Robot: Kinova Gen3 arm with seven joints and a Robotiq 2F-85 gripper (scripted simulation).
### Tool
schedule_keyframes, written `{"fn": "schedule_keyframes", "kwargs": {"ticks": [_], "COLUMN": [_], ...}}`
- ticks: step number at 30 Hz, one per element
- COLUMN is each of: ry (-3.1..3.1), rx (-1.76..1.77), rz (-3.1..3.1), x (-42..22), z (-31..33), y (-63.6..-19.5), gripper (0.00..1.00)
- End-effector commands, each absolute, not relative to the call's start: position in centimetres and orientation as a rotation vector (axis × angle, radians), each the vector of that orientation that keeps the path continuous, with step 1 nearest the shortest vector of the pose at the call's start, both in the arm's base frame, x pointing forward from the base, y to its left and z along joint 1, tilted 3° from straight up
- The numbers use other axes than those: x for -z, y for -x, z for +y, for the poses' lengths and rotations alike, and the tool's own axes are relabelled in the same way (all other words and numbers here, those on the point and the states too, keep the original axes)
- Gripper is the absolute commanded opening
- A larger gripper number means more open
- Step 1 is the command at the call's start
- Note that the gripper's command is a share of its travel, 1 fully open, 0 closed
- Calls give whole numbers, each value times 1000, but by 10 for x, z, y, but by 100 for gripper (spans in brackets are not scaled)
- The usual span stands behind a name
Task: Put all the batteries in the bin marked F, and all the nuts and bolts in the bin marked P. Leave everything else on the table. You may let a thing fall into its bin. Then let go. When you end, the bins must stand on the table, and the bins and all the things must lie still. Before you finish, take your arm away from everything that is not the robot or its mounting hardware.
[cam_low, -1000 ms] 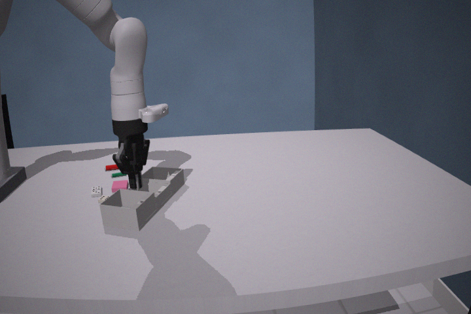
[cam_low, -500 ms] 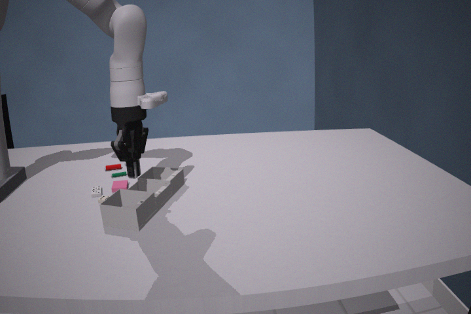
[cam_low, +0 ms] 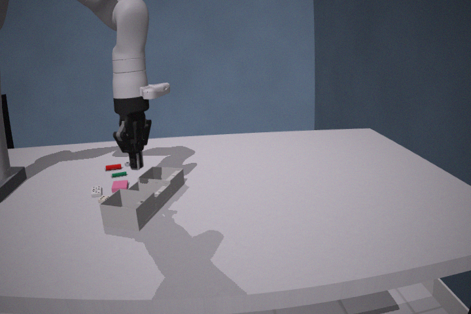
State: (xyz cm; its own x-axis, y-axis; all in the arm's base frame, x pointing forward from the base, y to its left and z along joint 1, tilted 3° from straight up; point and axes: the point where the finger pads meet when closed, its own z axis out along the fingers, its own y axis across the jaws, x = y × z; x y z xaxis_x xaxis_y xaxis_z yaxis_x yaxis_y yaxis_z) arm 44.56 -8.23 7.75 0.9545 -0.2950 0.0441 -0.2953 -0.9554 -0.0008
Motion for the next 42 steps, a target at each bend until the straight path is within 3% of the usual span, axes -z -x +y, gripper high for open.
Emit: {"fn": "schedule_keyframes", "kwargs": {"ticks": [1, 12, 42], "ry": [-3104, -3105, -3105], "rx": [-72, -72, -72], "rz": [-443, -443, -443], "x": [-78, -78, -25], "z": [-65, -13, -13], "y": [-451, -465, -467], "gripper": [9, 9, 9]}}
